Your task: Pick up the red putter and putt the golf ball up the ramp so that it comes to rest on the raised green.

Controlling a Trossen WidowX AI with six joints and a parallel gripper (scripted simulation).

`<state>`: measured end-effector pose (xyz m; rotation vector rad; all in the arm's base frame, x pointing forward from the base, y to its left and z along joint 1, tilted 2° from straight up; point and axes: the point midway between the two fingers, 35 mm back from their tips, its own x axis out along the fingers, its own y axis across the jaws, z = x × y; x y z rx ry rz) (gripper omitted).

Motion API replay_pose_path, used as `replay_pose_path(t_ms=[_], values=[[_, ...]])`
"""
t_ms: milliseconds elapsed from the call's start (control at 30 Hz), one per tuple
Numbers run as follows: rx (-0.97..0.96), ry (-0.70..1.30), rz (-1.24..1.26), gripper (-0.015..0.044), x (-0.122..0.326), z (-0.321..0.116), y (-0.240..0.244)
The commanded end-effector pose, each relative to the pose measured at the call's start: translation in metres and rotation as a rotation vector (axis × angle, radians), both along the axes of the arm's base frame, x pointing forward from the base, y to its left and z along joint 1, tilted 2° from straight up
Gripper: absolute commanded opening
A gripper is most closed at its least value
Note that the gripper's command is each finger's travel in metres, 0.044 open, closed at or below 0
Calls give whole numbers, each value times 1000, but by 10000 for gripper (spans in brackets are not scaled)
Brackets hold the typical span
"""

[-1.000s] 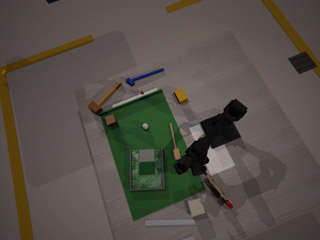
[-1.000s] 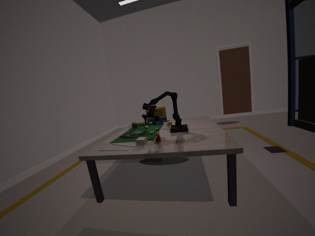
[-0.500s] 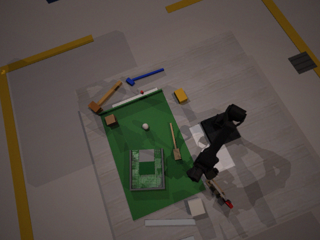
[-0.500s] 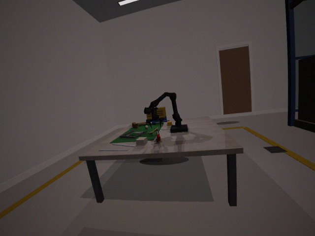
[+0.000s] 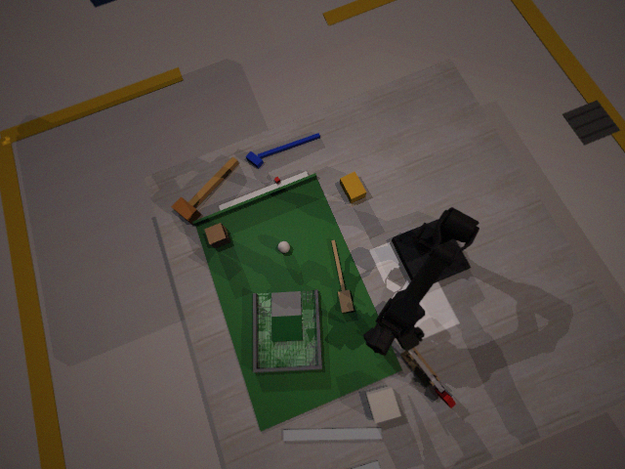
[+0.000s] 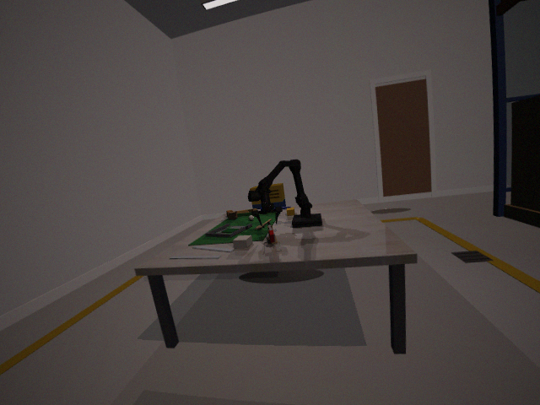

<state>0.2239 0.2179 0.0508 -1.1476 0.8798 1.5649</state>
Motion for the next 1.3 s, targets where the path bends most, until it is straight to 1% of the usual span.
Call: replay_pose_path(t_ms=[0,567,800,1267], values=[[-9,3,1,440,-1,-6,-1],[-9,3,1,440,-1,-29,-1],[-9,3,1,440,-1,-30,-1],[1,-1,3,72,0,-26,1]])
